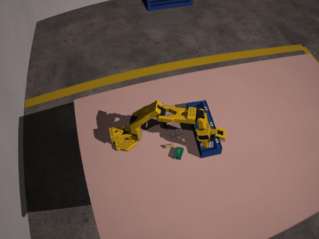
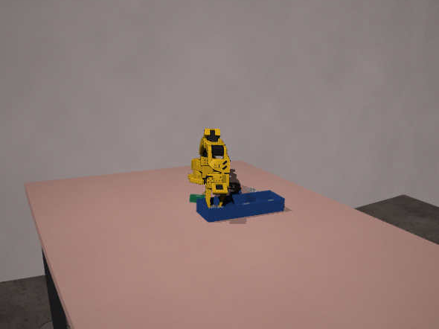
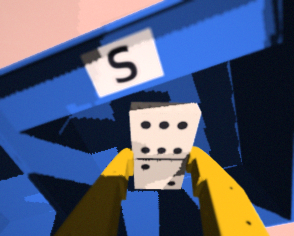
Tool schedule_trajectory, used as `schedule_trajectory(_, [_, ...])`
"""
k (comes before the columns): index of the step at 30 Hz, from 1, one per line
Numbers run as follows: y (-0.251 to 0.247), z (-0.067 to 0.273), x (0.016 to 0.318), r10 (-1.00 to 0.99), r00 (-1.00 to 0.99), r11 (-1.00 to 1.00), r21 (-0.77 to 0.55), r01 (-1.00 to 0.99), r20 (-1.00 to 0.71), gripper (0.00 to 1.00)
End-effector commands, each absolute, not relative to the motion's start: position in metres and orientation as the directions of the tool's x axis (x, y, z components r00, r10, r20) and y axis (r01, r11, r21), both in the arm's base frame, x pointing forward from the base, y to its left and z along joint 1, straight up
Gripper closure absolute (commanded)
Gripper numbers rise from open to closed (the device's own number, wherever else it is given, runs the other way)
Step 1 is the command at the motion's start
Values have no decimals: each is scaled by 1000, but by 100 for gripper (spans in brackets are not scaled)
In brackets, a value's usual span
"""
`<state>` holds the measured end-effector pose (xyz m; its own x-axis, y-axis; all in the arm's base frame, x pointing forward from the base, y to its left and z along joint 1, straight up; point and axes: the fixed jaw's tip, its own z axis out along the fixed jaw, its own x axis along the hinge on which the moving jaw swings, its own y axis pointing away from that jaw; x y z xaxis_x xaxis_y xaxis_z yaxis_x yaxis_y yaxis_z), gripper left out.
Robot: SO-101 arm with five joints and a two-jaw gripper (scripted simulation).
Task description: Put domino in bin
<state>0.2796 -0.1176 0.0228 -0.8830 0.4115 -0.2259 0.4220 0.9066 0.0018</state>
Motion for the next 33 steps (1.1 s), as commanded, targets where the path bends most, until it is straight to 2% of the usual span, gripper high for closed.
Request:
schedule_trajectory(1, [-123, 44, 287, 405, -860, 905, 3, 425, -312, 88])
schedule_trajectory(14, [-123, 44, 287, 405, -860, 905, 3, 425, -312, 77])
schedule_trajectory(25, [-123, 46, 287, 405, -859, 905, 3, 425, -313, 77])
schedule_trajectory(33, [-122, 63, 284, 404, -857, 905, 3, 425, -320, 77])
